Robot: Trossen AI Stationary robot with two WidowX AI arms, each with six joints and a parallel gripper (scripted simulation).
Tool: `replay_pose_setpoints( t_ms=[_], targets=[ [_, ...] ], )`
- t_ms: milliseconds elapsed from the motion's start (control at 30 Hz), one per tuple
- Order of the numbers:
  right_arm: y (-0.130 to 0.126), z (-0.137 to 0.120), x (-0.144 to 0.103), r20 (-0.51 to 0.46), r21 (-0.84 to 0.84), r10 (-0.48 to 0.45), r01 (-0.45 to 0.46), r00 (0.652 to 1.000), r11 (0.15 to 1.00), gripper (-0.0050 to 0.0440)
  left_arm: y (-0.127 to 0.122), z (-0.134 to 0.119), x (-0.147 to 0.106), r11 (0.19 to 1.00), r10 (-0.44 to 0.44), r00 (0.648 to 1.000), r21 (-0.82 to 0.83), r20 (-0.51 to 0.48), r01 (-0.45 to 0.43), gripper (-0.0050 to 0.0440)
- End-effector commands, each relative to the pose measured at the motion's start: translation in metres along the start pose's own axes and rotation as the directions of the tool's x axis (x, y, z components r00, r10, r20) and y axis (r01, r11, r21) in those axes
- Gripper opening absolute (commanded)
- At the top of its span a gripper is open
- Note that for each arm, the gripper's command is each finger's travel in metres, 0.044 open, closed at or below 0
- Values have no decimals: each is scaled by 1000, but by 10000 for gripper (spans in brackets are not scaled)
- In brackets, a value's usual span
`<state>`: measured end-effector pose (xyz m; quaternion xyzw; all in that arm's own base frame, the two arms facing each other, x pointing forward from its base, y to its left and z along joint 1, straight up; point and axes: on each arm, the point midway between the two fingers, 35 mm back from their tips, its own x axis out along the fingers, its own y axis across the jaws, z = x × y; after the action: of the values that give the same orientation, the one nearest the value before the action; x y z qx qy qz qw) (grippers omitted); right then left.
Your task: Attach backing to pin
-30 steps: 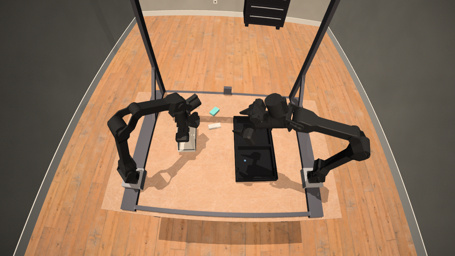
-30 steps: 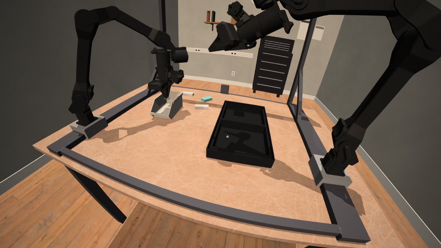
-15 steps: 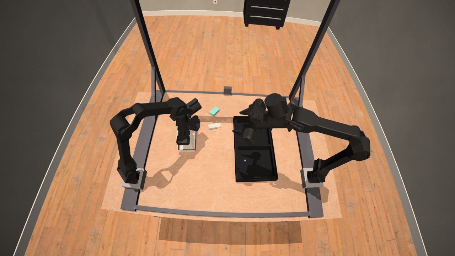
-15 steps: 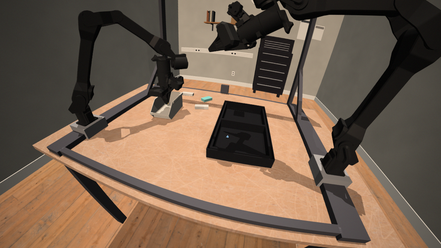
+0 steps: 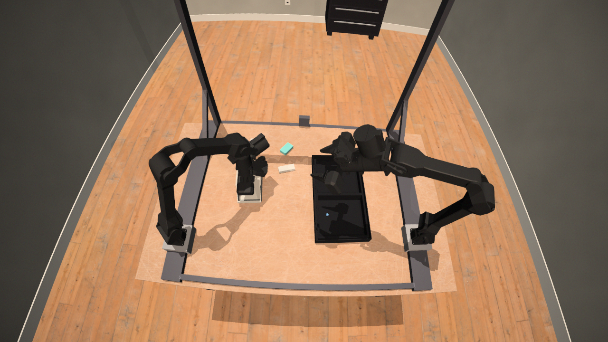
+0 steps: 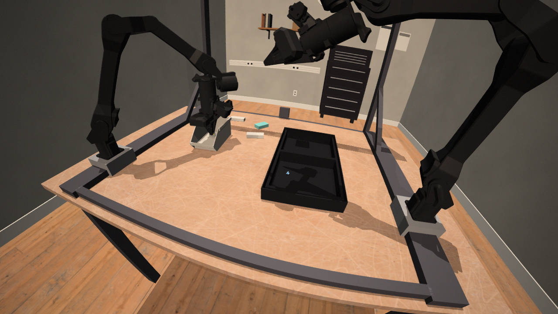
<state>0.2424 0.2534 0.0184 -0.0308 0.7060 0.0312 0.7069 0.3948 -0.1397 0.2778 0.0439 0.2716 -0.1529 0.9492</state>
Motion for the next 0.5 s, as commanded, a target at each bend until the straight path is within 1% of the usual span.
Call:
replay_pose_setpoints(
  t_ms=[0, 200, 233, 267, 300, 333, 467],
  targets=[
    [1, -1, 1, 2, -1, 1, -1, 1000, 1000, -50, 0, 6, -5, 1000, -1, 1000, -1, 21, 1, 440],
    [1, -1, 4, 3, -1, 1, -1, 1000, 1000, -50, 0, 6, -5, 1000, -1, 1000, -1, 21, 1, 440],
    [2, 1, 1, 10, -1, 8, -8, 1000, 1000, -50, 0, 6, -5, 1000, -1, 1000, -1, 21, 1, 440],
    [1, -1, 5, 3, -1, 1, -1, 1000, 1000, -50, 0, 6, -5, 1000, -1, 1000, -1, 21, 1, 440],
    [2, 1, 3, 9, -1, 7, -7, 1000, 1000, -50, 0, 6, -5, 1000, -1, 1000, -1, 21, 1, 440],
    [1, -1, 6, 2, -1, 1, -1, 1000, 1000, -50, 0, 6, -5, 1000, -1, 1000, -1, 21, 1, 440],
    [1, 0, 7, 4, -1, 2, -2, 1000, 1000, -50, 0, 6, -5, 1000, -1, 1000, -1, 21, 1, 440]
  ],
)
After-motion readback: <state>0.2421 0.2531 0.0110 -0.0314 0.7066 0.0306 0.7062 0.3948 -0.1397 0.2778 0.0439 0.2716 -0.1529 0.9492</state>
